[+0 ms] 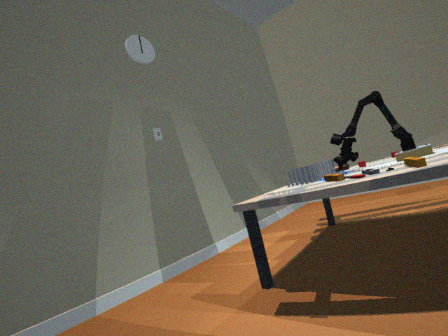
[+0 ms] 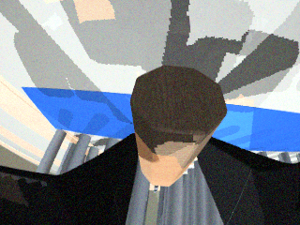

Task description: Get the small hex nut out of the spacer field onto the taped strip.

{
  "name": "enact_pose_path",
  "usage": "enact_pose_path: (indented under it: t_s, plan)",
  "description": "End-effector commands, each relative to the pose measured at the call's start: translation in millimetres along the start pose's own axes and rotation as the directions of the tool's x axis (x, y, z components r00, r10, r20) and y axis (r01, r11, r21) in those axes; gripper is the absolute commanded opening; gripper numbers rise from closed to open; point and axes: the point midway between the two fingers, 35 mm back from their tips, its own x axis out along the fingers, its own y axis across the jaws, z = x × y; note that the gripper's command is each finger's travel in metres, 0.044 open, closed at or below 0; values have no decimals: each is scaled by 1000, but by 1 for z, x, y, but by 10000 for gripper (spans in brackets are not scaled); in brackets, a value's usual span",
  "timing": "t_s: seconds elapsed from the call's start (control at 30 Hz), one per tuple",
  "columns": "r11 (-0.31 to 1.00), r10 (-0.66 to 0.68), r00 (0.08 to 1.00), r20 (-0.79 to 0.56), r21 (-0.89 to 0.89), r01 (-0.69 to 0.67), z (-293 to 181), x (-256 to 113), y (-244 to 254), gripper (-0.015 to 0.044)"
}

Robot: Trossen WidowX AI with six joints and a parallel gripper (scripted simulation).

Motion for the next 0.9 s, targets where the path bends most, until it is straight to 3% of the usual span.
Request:
enact_pose_path:
  t_s: [0.0, 0.87]
  plan:
    - [1000, -5, 1000, -5, -1, 5, -5, 1, -1, 0]
    - [1000, -5, 1000, -7, -1, 5, -15, 11, -1, 0]
